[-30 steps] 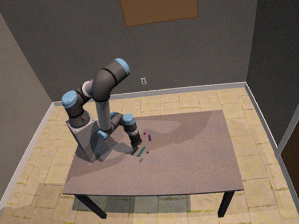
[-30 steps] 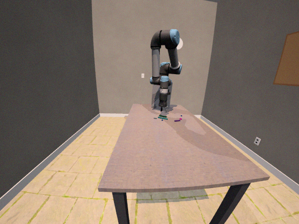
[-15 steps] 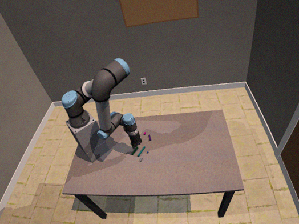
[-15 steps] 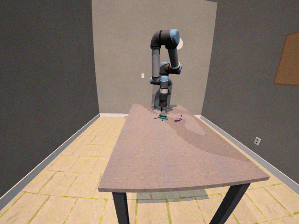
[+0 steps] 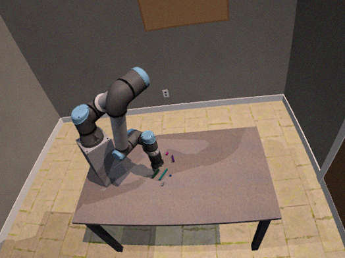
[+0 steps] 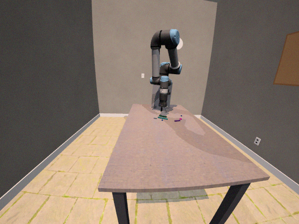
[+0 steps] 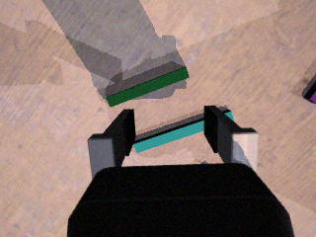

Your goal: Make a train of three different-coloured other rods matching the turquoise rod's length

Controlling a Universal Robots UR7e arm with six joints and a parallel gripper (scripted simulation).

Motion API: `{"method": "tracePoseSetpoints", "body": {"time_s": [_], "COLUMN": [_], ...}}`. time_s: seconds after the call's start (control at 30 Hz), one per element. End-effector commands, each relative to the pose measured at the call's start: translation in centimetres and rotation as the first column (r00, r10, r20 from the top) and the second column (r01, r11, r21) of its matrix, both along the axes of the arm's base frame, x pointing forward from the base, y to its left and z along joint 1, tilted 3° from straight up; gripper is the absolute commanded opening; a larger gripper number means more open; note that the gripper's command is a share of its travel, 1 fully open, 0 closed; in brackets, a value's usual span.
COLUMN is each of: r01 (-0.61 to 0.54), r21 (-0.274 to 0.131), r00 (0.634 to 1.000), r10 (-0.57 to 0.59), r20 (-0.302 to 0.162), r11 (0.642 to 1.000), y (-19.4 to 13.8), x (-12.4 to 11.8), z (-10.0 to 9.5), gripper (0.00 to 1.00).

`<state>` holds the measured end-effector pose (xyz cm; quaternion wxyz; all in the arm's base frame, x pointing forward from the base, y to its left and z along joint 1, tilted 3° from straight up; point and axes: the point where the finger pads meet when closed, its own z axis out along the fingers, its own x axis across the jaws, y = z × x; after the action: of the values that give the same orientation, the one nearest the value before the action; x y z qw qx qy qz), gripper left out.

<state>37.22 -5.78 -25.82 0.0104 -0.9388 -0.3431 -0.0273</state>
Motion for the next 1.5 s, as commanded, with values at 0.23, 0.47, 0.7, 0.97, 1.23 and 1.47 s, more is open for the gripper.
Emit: {"method": "tracePoseSetpoints", "body": {"time_s": [0.23, 0.47, 0.7, 0.97, 1.23, 1.47], "r01": [0.0, 0.0, -0.003, -0.048, -0.23, -0.413], "r21": [-0.001, -0.001, -0.001, -0.003, -0.012, -0.023], "r00": [1.0, 1.0, 1.0, 0.999, 0.973, 0.911], "r10": [0.0, 0.0, 0.003, 0.048, 0.231, 0.413], "r20": [0.001, 0.001, 0.001, 0.003, 0.007, 0.011], "r11": [1.0, 1.0, 1.0, 0.999, 0.973, 0.911], "y": [0.0, 0.0, 0.0, 0.4, 2.1, 3.9], "x": [0.0, 0.0, 0.0, 0.0, -0.1, -0.2], "z": [0.0, 0.0, 0.0, 0.1, 0.1, 0.2], "gripper": [1.0, 1.0, 1.0, 1.0, 1.0, 1.0]}}
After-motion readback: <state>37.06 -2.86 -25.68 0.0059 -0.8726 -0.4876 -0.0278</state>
